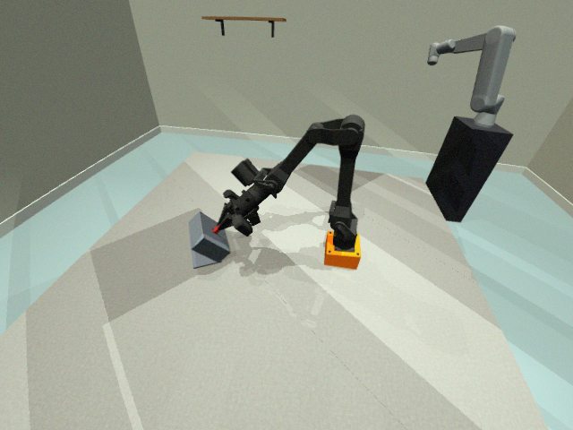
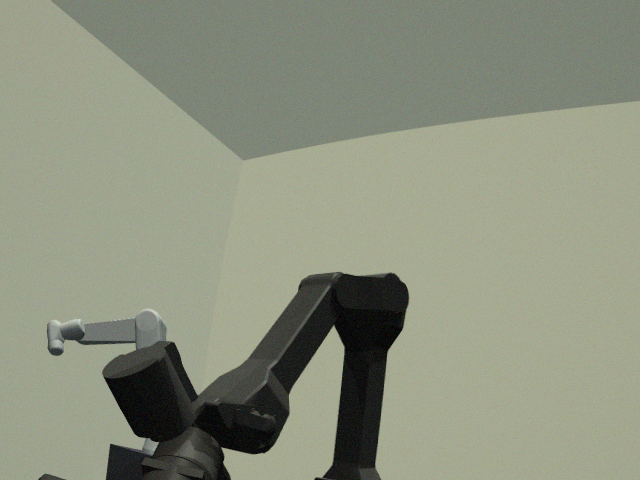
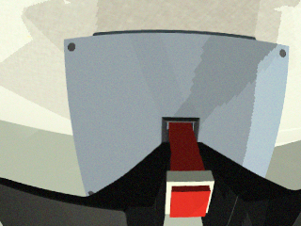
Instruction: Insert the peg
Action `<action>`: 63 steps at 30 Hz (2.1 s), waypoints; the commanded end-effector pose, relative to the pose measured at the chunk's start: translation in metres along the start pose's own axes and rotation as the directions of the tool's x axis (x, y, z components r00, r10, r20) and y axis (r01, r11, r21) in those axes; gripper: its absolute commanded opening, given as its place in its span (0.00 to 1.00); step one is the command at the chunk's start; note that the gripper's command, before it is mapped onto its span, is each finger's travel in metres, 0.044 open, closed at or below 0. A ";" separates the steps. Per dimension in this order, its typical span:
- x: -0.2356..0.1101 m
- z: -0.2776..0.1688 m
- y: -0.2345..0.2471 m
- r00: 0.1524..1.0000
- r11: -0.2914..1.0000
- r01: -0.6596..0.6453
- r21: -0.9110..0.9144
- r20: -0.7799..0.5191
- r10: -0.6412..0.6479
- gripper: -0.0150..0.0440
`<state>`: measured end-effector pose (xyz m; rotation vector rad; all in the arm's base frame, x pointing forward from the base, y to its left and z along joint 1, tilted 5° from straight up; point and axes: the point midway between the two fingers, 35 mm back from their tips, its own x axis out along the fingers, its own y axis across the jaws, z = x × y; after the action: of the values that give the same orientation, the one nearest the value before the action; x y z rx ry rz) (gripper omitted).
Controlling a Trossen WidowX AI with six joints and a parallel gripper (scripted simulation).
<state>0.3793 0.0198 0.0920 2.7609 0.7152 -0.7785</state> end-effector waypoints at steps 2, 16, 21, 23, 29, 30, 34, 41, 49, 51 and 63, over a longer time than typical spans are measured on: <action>0.000 0.000 0.000 1.000 1.000 0.000 0.000 0.000 0.000 0.25; 0.000 0.000 0.000 1.000 1.000 0.000 0.000 0.000 0.000 0.70; -0.001 0.000 0.000 1.000 1.000 0.000 0.000 0.000 0.000 0.92; -0.003 0.000 0.000 1.000 1.000 0.000 0.000 0.001 0.000 1.00; -0.011 -0.001 0.002 1.000 1.000 -0.001 0.000 0.003 0.001 1.00; -0.012 -0.001 0.002 1.000 1.000 -0.001 0.000 0.003 0.001 1.00; -0.017 -0.001 0.003 1.000 1.000 -0.002 0.000 0.005 0.002 1.00; -0.027 -0.002 0.004 1.000 1.000 -0.003 0.001 0.007 0.003 1.00; -0.037 -0.002 0.006 1.000 1.000 -0.004 0.001 0.009 0.004 1.00; -0.040 -0.002 0.007 1.000 1.000 -0.004 0.001 0.010 0.004 1.00; -0.057 -0.003 0.008 1.000 1.000 -0.005 0.003 0.013 0.005 1.00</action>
<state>0.3451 -0.0083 0.1219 2.7588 0.6987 -0.8030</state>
